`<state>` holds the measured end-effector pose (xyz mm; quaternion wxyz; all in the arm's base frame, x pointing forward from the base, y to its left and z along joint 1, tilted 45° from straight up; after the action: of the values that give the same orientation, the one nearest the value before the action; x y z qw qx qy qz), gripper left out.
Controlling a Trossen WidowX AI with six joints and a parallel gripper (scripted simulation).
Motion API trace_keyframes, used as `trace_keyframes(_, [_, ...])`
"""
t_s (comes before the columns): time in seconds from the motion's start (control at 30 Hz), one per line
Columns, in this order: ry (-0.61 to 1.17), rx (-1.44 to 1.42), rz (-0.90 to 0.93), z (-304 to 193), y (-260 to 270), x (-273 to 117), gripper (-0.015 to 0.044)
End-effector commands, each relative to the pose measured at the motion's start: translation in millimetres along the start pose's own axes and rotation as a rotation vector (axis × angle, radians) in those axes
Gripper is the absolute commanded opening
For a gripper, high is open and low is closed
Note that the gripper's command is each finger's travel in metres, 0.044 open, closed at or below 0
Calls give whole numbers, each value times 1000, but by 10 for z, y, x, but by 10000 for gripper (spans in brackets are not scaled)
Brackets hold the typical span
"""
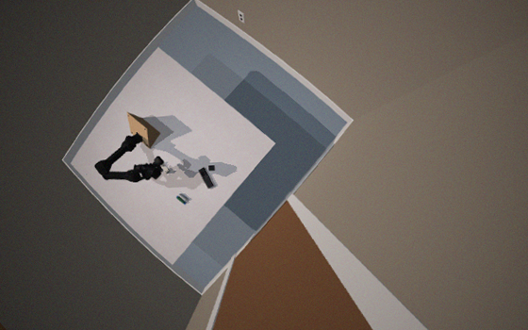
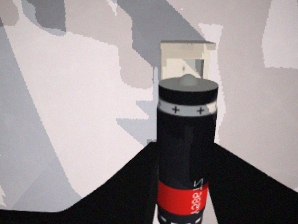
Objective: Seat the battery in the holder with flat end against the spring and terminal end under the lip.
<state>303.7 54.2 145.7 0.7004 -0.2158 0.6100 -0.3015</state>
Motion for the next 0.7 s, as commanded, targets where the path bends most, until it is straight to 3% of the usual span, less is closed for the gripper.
trace_keyframes(0.0, [-35, -2, 4, -13, -15, 69, 73])
trace_keyframes(0.67, [-233, -15, 31, -94, -67, 371, 73])
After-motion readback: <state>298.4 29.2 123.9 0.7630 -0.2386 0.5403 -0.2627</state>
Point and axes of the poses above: the point midway between the two fingers, 35 mm back from their tips, its own x axis out along the fingers, its own y axis across the jaws, z = x × y, the point moved 6 cm from there along -x, back along the fingers, and after that the axes turned 3 degrees about x, right-handed, at the moved point
